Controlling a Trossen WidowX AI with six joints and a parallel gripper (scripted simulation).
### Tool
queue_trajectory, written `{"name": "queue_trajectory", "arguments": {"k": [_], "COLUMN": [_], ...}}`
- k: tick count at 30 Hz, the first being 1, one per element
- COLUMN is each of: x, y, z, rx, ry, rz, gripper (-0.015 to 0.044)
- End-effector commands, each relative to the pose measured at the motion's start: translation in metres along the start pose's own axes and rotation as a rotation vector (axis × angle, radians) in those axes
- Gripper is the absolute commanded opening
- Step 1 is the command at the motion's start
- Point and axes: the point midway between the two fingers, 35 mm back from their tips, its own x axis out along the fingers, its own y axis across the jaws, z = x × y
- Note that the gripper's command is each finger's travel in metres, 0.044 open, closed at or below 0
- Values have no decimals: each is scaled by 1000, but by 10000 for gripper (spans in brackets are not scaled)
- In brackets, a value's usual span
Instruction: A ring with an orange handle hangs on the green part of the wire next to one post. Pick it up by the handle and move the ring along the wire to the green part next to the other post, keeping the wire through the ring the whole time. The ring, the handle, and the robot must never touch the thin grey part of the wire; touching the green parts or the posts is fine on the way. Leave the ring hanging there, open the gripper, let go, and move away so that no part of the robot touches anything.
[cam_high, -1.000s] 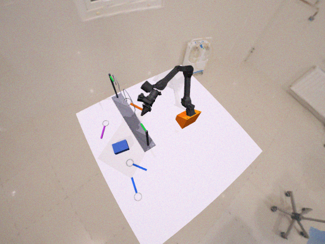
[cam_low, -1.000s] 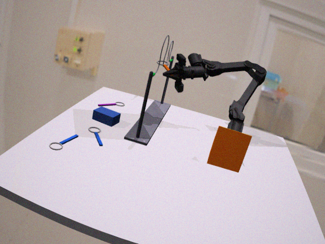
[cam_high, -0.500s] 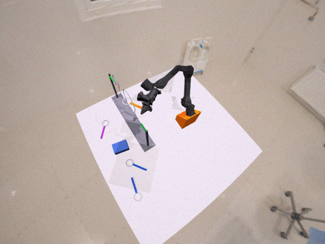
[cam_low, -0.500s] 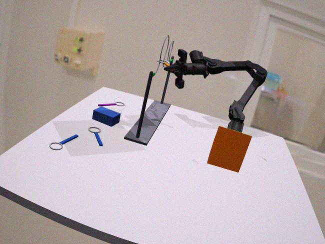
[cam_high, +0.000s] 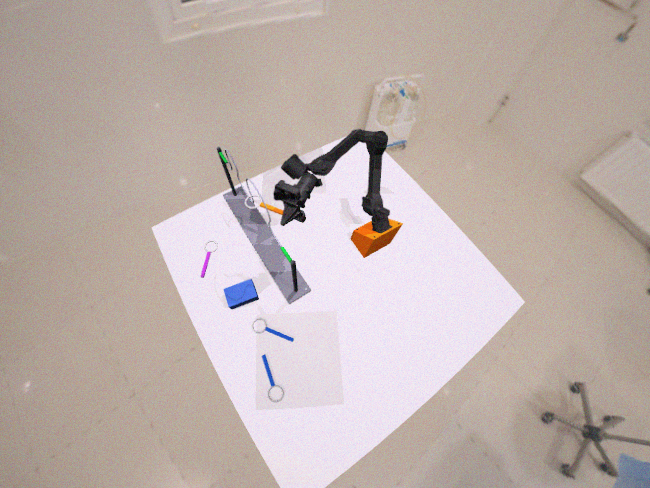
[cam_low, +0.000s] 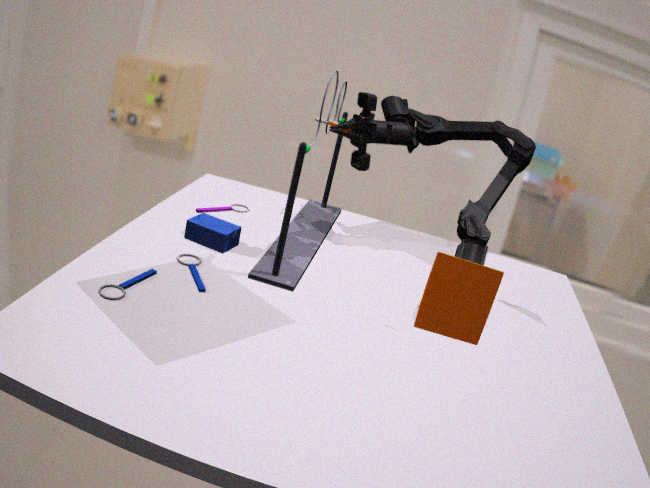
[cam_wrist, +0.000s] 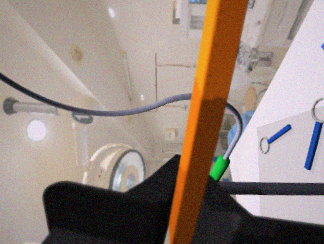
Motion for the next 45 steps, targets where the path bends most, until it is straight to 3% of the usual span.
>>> {"name": "queue_trajectory", "arguments": {"k": [1, 45], "x": [-3, -11], "y": [10, 47], "z": [3, 8], "rx": [16, 203], "ry": [-5, 19], "rz": [28, 133], "gripper": [-150, -150]}}
